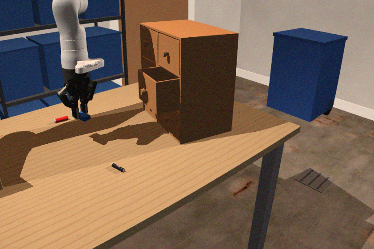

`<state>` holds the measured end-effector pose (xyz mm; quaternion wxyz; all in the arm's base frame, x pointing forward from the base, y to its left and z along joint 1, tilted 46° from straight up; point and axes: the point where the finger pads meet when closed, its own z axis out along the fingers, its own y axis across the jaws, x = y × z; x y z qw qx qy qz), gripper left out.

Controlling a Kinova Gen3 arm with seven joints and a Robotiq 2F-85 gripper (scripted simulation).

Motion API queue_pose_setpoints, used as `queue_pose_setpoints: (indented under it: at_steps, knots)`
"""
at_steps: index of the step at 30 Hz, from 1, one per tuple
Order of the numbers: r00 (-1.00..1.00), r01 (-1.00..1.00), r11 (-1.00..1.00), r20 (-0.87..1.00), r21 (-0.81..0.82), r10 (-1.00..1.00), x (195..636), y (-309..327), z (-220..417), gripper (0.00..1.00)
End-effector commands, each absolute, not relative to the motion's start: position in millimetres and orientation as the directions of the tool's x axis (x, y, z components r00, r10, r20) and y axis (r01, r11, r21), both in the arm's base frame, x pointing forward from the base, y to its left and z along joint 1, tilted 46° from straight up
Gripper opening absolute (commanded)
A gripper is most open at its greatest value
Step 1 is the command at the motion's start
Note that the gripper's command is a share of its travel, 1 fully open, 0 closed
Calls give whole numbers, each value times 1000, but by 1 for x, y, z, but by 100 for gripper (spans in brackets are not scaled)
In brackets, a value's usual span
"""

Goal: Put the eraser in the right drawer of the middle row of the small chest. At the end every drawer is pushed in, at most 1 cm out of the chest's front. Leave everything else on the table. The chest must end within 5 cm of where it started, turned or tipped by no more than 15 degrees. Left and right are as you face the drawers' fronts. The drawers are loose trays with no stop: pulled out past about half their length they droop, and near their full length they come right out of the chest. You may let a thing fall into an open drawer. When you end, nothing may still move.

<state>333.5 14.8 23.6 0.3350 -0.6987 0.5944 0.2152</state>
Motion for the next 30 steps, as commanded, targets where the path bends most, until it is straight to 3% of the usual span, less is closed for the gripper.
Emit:
queue_pose_setpoints:
  at_steps: [1,21,30]
  knots:
    - [200,-973,-60,-684,-223,-702,337,5,28,19]
    - [192,-975,-55,-686,-217,-702,336,-2,34,19]
    - [99,-989,7,-706,-146,-701,336,-3,31,19]
